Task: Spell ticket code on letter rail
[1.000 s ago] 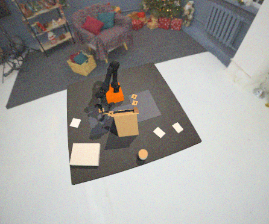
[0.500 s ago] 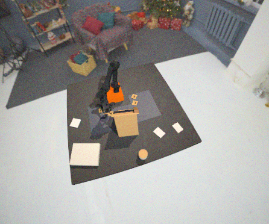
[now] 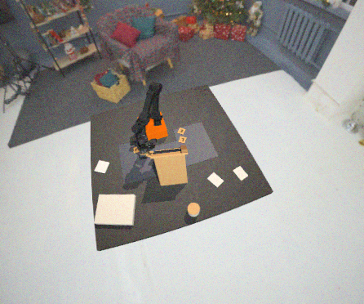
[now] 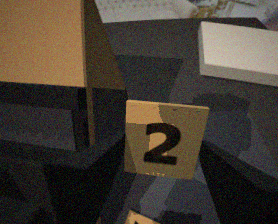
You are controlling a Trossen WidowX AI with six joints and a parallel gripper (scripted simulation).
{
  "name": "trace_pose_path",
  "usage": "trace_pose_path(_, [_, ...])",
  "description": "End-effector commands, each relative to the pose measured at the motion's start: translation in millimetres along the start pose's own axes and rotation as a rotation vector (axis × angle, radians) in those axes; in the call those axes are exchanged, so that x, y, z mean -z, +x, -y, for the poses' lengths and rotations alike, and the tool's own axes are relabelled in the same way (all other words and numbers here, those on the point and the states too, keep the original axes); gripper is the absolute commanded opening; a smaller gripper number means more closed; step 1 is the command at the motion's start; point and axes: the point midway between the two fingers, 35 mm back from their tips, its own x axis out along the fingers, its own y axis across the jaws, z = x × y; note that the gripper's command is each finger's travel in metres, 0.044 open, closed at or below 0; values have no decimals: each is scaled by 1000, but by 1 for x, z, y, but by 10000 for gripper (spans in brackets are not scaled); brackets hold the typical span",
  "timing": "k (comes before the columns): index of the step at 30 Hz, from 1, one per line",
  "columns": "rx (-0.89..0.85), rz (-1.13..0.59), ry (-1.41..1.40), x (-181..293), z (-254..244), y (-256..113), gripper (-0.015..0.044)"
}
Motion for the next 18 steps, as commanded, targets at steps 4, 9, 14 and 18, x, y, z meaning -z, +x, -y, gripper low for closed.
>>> trace_pose_path(4, [3,4,2,-1,-4,0,0])
trace_pose_path(9, [3,4,2,-1,-6,0,0])
trace_pose_path(14, [3,4,2,-1,-9,0,0])
trace_pose_path(18, [2,5,2,-1,-11,0,0])
